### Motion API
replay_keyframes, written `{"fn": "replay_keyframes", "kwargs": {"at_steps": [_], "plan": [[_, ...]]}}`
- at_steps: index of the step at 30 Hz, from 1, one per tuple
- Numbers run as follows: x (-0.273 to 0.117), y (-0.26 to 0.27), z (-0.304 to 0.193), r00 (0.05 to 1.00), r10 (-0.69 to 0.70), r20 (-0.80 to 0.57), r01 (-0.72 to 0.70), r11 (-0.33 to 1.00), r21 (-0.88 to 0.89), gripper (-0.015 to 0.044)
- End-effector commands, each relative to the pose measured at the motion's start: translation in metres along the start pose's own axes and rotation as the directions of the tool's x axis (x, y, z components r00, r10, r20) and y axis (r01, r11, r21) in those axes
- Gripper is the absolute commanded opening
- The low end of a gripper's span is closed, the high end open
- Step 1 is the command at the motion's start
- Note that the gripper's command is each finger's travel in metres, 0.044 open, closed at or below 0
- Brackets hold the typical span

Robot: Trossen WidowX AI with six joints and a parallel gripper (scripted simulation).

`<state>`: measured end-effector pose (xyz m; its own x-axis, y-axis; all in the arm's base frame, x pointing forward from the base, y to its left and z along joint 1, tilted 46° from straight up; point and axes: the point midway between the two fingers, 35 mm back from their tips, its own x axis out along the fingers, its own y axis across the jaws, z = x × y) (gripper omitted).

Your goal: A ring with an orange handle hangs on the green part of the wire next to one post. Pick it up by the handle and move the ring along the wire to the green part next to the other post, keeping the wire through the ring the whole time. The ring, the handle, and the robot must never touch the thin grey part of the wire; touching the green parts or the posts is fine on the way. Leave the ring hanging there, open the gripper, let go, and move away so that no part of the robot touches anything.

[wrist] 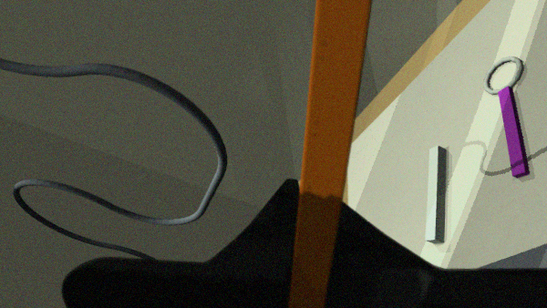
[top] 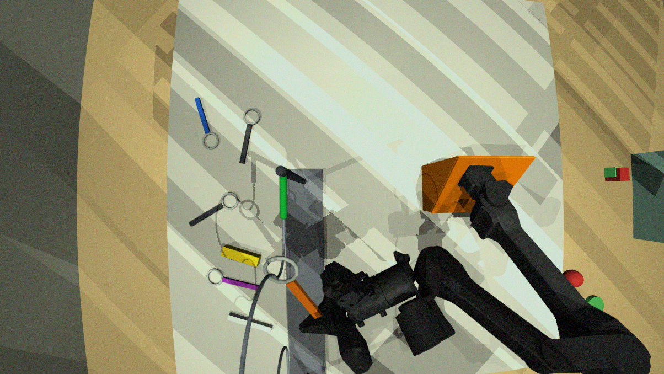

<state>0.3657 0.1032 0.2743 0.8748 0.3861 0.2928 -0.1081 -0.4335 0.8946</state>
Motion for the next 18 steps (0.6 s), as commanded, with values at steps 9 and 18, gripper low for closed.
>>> {"fn": "replay_keyframes", "kwargs": {"at_steps": [9,18], "plan": [[-0.007,-0.046,0.007,0.992,-0.124,0.006,0.121,0.958,-0.259,-0.0150],[-0.017,-0.078,0.019,0.976,-0.217,0.014,0.200,0.872,-0.447,-0.0150]]}}
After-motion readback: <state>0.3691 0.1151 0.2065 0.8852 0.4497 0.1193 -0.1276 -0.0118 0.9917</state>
